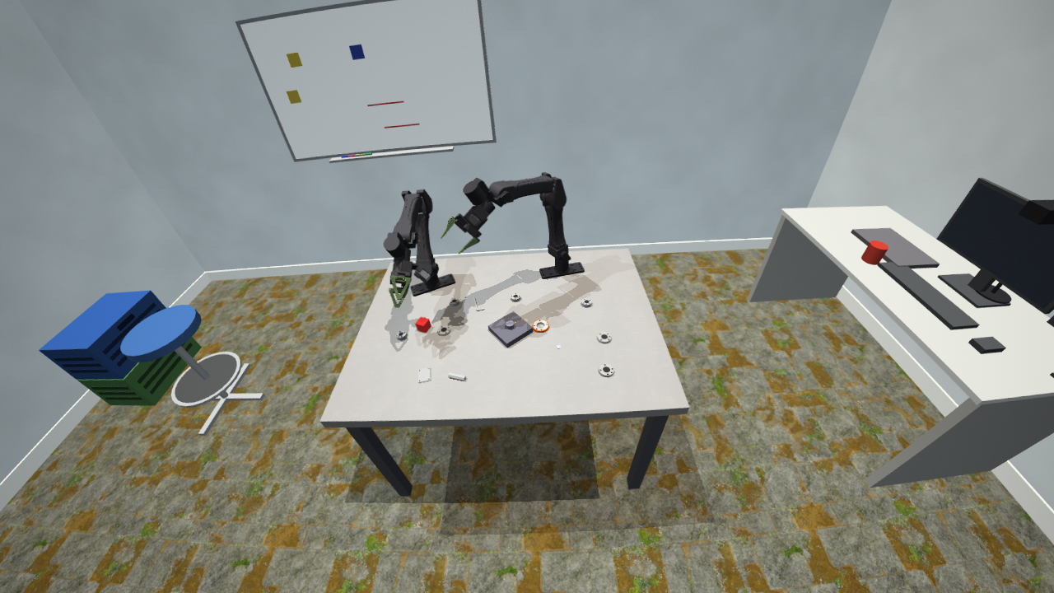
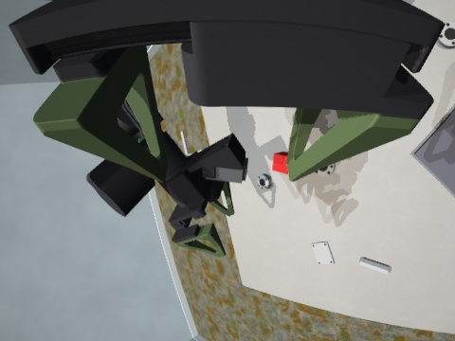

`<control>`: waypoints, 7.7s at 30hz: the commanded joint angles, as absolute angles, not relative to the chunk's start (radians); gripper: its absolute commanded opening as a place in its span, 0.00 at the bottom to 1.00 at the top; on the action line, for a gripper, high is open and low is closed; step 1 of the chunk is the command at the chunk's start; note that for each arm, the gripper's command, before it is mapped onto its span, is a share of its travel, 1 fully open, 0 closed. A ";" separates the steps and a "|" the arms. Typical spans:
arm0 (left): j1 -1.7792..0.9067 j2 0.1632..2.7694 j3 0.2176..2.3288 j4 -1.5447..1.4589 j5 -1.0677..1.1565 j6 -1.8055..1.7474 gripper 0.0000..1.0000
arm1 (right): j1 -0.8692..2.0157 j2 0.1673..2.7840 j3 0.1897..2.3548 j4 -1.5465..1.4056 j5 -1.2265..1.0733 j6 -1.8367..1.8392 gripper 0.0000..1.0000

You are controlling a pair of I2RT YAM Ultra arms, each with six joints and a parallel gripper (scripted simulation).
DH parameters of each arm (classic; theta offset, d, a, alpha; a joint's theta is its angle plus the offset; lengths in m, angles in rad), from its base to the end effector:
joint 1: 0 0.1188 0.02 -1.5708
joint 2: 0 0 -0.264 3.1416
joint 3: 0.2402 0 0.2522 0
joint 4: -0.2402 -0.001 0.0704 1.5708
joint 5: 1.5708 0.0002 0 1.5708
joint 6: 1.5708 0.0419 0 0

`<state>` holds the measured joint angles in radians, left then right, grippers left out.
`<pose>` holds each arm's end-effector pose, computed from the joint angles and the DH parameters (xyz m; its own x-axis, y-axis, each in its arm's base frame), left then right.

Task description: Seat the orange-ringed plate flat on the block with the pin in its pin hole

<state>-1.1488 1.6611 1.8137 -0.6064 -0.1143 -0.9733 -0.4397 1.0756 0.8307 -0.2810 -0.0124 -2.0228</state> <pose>0.1598 -0.3419 0.4290 -0.8156 -0.1887 -0.5470 0.3378 0.6122 -0.7149 0.2212 -0.1024 0.2934 -0.1758 -0.9114 0.3721 -0.5903 -0.2050 -0.7807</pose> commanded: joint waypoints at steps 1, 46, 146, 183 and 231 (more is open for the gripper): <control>-1.124 1.684 1.788 -0.649 -0.124 -0.905 0.80 | -0.421 1.048 0.868 -0.252 -0.028 -1.959 1.00; -0.747 1.964 1.643 -1.147 -0.273 0.945 0.80 | -0.069 1.048 1.036 -0.025 0.003 -0.272 1.00; -0.640 2.030 1.525 -1.093 -0.293 1.292 0.00 | 0.005 1.030 1.071 -0.005 0.009 -0.003 1.00; -0.643 1.978 1.657 -1.262 -0.297 1.282 0.00 | 0.005 1.030 1.071 -0.005 0.009 -0.003 1.00; -0.633 2.074 1.784 -1.243 0.029 -0.278 0.00 | 0.005 1.030 1.071 -0.005 0.009 -0.003 1.00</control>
